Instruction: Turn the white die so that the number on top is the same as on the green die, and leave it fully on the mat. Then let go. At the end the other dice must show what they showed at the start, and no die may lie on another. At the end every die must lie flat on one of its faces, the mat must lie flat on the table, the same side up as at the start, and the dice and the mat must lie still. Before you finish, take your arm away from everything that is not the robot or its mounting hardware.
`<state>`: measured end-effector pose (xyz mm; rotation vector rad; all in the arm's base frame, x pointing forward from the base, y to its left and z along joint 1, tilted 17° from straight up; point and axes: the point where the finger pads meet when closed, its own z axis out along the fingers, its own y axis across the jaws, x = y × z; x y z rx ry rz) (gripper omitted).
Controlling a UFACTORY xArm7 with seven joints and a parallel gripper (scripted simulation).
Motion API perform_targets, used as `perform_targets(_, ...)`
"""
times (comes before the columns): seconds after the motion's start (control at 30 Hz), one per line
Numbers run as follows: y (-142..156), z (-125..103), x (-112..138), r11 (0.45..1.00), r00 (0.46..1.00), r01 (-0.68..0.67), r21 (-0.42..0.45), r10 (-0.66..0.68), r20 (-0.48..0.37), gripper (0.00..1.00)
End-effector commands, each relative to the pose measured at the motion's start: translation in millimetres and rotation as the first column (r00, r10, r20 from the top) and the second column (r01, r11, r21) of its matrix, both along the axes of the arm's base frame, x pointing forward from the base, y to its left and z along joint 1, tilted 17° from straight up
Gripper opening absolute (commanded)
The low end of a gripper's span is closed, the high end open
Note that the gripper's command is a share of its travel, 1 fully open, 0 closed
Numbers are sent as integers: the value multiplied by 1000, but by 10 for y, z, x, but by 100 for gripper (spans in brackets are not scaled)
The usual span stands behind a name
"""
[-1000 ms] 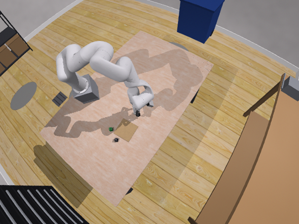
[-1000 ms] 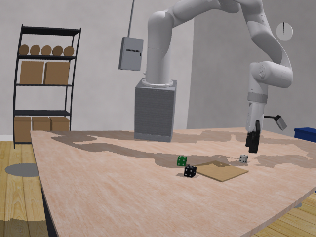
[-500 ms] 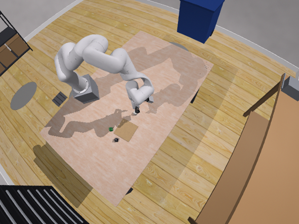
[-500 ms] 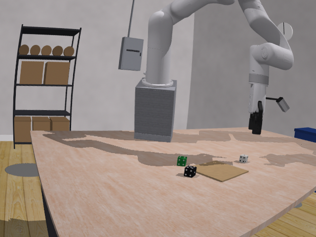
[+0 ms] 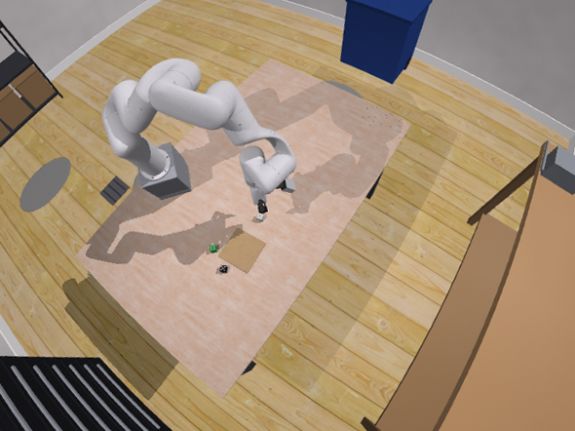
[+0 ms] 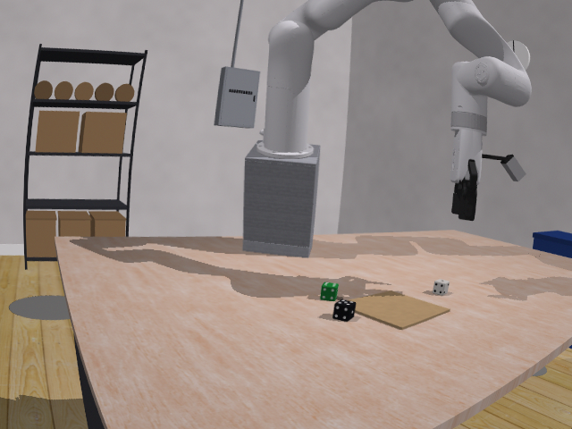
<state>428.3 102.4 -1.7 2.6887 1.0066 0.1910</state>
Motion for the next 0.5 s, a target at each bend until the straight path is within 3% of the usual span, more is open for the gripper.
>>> perform_targets(0.0, -5, 17, -5, 999, 999, 39, 10, -39, 10, 100)
perform_targets(0.03, -5, 17, -5, 999, 999, 39, 10, -39, 10, 100)
perform_targets(0.1, -57, -6, -46, 983, 983, 180, 46, -182, 35, 100)
perform_targets(0.23, -67, -11, -53, 977, 977, 207, 53, -209, 39, 100)
perform_targets(0.27, -95, -20, -71, 958, 958, 278, 74, -282, 50, 100)
perform_targets(0.47, -146, -36, -102, 908, 909, 403, 113, -411, 67, 100)
